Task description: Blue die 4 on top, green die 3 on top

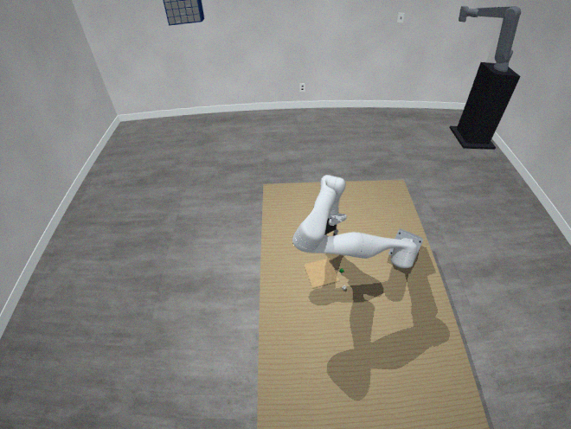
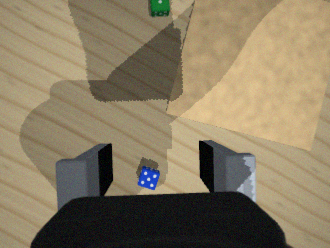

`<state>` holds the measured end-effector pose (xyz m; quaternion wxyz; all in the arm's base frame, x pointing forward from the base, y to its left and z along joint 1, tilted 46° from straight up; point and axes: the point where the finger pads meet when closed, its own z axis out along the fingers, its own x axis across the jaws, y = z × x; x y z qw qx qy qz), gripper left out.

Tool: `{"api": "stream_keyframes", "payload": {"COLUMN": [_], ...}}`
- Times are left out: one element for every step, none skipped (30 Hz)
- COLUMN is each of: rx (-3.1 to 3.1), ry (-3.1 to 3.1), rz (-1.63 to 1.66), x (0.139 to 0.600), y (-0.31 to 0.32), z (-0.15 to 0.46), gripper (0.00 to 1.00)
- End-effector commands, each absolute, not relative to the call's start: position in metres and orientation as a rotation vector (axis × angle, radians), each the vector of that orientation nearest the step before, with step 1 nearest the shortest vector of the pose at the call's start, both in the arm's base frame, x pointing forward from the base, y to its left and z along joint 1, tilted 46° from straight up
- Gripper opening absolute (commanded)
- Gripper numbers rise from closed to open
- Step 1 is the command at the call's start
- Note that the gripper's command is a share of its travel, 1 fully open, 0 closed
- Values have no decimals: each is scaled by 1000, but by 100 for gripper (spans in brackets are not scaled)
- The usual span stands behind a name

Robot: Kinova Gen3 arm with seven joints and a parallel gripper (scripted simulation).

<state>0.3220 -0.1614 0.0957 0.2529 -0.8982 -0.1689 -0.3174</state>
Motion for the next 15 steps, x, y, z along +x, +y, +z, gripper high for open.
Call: {"api": "stream_keyframes", "payload": {"rx": [-2440, -2439, -2437, -2434, -2431, -2426, -2421, -2415, -2408, -2400, -2392, -2392, -2392, -2383, -2373], "ry": [-358, -307, -255, -204, -154, -103, -52, -2, 48, 98, 147, 147, 147, 196, 245], "rz": [-820, -802, -785, -767, -749, -730, -712, -693, -674, -655, -636, -636, -636, -617, -598], "x": [322, 322, 323, 323, 324, 325, 325, 326, 326, 327, 328, 328, 328, 328, 329], "y": [-159, -158, -157, -157, -156, -156, -156, -155, -155, -155, -154, -154, -154, -154, -154], "z": [93, 93, 93, 92, 92, 92, 92, 91, 91, 90, 90, 90, 90, 90, 89], "gripper": [100, 100, 100, 100, 100, 100, 100, 100, 100, 100, 100, 100, 100, 100, 100]}}
